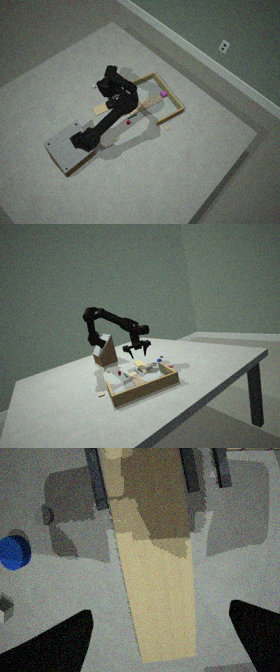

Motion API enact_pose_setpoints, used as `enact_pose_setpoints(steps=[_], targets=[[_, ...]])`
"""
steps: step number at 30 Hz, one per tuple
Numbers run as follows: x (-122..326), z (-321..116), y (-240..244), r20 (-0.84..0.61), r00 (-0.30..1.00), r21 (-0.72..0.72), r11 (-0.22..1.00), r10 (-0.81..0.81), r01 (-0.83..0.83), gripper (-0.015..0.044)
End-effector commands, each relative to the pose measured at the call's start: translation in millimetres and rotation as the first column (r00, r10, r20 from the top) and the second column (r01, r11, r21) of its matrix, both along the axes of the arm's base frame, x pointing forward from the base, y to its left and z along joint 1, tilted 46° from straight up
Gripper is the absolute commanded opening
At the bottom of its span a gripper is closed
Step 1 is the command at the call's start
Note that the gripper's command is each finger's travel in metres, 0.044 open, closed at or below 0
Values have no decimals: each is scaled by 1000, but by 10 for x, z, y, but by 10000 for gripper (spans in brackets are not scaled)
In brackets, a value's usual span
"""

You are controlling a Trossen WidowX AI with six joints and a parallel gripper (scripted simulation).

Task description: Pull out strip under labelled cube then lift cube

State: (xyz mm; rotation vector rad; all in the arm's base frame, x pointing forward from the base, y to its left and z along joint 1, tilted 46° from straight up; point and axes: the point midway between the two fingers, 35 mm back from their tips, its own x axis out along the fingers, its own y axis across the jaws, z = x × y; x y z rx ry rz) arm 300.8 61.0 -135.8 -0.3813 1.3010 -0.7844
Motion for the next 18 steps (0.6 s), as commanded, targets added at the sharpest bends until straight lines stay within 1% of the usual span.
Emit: enact_pose_setpoints(steps=[1, 18], targets=[[145, 41, -6, -2, 1000, -4, 1000, 5, -5, 440], [809, 261, -5, 1, 1000, -4, 1000, 5, -5, 440]])
